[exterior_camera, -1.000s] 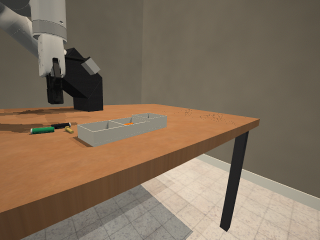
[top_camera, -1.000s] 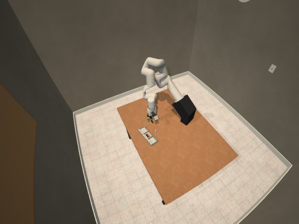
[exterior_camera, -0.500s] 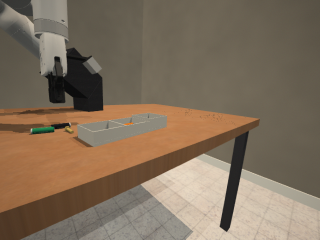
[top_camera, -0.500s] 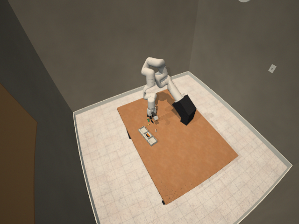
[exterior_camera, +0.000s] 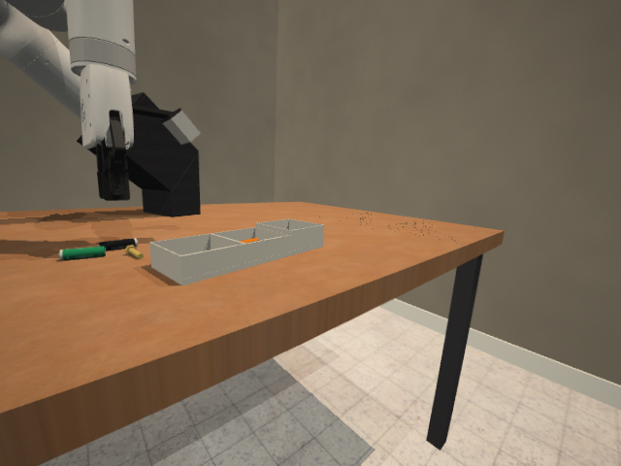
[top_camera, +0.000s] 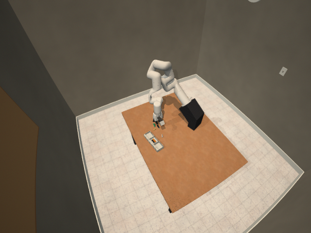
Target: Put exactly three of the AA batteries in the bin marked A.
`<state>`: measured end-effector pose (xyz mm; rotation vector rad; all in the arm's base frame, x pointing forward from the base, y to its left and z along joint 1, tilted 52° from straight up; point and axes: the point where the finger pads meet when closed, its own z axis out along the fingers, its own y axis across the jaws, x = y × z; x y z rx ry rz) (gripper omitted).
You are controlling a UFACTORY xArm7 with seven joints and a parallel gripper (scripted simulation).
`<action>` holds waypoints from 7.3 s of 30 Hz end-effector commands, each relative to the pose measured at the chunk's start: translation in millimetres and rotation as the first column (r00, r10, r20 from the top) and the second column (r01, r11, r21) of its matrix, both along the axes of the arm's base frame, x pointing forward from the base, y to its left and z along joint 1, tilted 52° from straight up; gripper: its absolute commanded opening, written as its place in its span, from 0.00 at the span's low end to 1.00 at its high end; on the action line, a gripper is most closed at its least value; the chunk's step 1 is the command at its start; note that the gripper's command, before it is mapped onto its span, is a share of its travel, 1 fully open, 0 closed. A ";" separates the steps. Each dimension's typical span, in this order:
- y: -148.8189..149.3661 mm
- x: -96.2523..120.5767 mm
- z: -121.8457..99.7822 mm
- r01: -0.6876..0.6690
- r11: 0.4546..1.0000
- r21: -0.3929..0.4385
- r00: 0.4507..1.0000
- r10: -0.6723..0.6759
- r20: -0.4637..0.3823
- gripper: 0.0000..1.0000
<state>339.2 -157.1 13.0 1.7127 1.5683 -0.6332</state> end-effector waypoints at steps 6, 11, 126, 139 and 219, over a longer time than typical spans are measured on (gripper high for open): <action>1.0 1.0 0.0 -0.002 1.000 0.001 1.000 0.002 0.001 0.28; 0.9 0.9 0.0 -0.002 1.000 0.001 1.000 0.002 0.001 0.28; -10.2 2.5 -8.8 -0.002 1.000 0.001 1.000 0.002 0.001 0.00; -10.2 2.5 -8.8 -0.002 1.000 0.001 1.000 0.002 0.001 0.00; 78.3 163.6 -89.4 -0.051 0.999 -0.005 0.997 0.050 -0.057 0.00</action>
